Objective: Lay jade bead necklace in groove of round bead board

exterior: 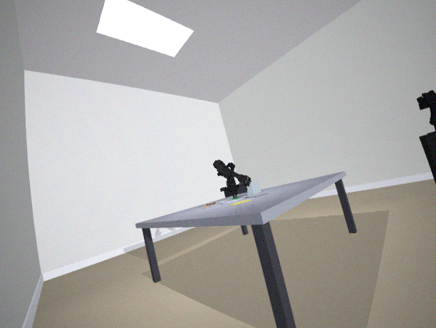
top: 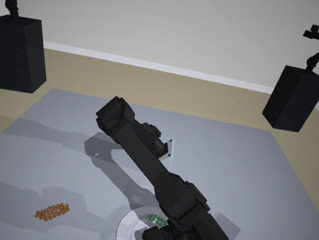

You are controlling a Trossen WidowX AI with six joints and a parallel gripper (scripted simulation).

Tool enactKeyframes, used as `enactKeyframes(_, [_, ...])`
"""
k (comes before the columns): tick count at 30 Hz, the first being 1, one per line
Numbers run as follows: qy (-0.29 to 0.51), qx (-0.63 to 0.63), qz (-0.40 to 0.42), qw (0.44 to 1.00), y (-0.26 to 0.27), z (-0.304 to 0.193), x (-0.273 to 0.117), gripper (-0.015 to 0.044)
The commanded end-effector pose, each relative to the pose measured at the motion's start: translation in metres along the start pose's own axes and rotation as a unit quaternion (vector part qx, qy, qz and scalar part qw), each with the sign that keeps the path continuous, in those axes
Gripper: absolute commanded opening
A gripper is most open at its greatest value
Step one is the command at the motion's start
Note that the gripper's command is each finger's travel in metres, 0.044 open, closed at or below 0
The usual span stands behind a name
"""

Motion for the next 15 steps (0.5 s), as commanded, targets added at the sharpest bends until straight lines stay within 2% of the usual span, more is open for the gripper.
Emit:
enactKeyframes(1, [-0.001,0.002,0.001,1.000,0.0001,0.0017,0.0030,0.0000])
enactKeyframes(15, [-0.001,0.002,0.001,1.000,0.0001,0.0017,0.0067,0.0000])
Point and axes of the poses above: the point midway between the two fingers, 35 mm back from their tips, its own x axis out along the fingers, its own y axis across the jaws, z = x × y, the point moved 4 cm from there along -x, back along the fingers, and after that the axes turned 10 degrees about -x, right-handed, at the moved point
